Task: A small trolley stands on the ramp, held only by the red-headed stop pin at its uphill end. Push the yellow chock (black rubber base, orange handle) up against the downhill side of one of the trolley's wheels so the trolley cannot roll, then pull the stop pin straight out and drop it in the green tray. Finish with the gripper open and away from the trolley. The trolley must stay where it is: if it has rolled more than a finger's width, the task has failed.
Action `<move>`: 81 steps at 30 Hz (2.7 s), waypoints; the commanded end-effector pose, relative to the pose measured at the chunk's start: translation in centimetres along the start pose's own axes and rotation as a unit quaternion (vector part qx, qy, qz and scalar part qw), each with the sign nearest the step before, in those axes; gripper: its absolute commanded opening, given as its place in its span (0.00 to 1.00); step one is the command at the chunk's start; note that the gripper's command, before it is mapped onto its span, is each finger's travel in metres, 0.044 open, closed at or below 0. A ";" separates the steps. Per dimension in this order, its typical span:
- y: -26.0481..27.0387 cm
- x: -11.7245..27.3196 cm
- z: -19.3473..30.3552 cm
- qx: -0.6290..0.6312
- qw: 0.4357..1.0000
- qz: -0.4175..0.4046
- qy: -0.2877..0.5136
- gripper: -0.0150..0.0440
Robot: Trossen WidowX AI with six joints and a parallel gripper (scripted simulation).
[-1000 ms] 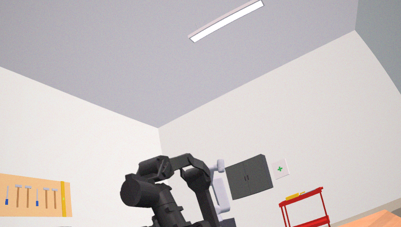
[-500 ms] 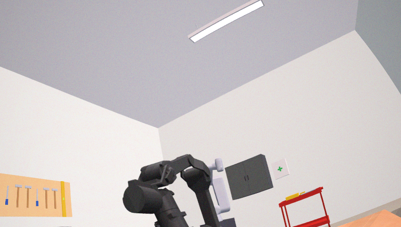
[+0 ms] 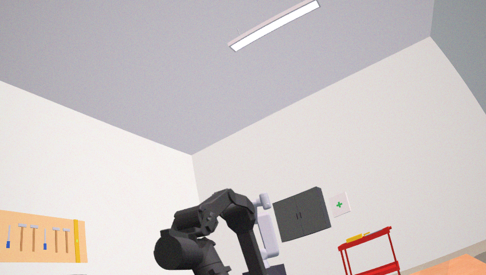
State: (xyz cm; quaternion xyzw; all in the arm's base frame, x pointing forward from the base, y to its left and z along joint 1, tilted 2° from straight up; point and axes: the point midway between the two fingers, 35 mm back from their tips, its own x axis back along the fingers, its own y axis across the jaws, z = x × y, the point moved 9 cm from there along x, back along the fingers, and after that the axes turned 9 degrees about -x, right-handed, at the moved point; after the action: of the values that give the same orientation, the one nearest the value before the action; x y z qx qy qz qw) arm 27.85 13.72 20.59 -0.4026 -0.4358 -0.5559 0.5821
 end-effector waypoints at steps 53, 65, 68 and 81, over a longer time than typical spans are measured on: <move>-0.3 2.0 0.2 -0.002 1.000 0.002 -0.001 0.25; -0.3 2.9 0.4 -0.002 1.000 0.002 -0.001 0.25; -0.2 3.1 0.5 -0.002 1.000 0.002 -0.001 0.25; -0.4 3.3 2.2 -0.002 1.000 0.002 0.000 0.25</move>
State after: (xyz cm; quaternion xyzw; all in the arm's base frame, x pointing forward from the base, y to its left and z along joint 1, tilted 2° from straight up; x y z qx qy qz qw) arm 27.41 14.28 24.18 -0.4048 -0.4353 -0.5548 0.5821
